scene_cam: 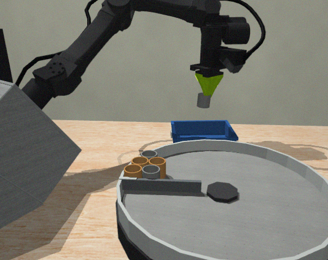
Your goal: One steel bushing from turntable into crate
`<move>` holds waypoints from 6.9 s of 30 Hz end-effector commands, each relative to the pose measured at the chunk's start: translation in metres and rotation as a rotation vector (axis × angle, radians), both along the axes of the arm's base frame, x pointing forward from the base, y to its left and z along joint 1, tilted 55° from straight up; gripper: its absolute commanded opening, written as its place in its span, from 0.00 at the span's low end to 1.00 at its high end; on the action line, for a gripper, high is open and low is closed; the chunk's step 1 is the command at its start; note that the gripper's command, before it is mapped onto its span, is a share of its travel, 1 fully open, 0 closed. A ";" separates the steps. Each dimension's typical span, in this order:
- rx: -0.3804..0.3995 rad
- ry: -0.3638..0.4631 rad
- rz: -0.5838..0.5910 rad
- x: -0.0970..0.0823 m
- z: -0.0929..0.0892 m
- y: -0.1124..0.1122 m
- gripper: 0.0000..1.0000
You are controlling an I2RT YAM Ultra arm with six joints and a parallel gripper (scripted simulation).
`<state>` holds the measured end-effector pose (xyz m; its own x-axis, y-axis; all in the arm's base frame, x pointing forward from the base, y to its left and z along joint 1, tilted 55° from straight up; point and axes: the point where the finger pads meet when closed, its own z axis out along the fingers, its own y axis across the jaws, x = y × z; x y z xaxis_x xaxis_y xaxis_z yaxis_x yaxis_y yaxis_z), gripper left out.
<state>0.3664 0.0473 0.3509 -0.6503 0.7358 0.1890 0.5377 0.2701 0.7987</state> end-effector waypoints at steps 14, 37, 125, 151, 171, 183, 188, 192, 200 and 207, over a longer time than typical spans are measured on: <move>-0.014 -0.010 -0.027 -0.001 0.010 -0.005 0.00; -0.014 -0.010 -0.027 -0.001 0.010 -0.005 0.00; -0.016 -0.043 -0.025 0.038 -0.022 0.034 0.00; -0.016 -0.044 -0.025 0.038 -0.022 0.034 0.00; -0.007 0.020 -0.011 0.051 -0.057 0.053 0.00; -0.007 -0.015 -0.031 0.060 -0.052 0.055 0.00; -0.007 0.020 -0.019 0.063 -0.068 0.063 0.00; -0.007 -0.019 -0.028 0.062 -0.054 0.059 0.00; -0.009 -0.009 -0.026 0.059 -0.055 0.060 0.00; -0.009 -0.009 -0.026 0.059 -0.055 0.060 0.00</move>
<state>0.4265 0.1144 0.2921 -0.6509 0.7355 0.1882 0.5375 0.2713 0.7984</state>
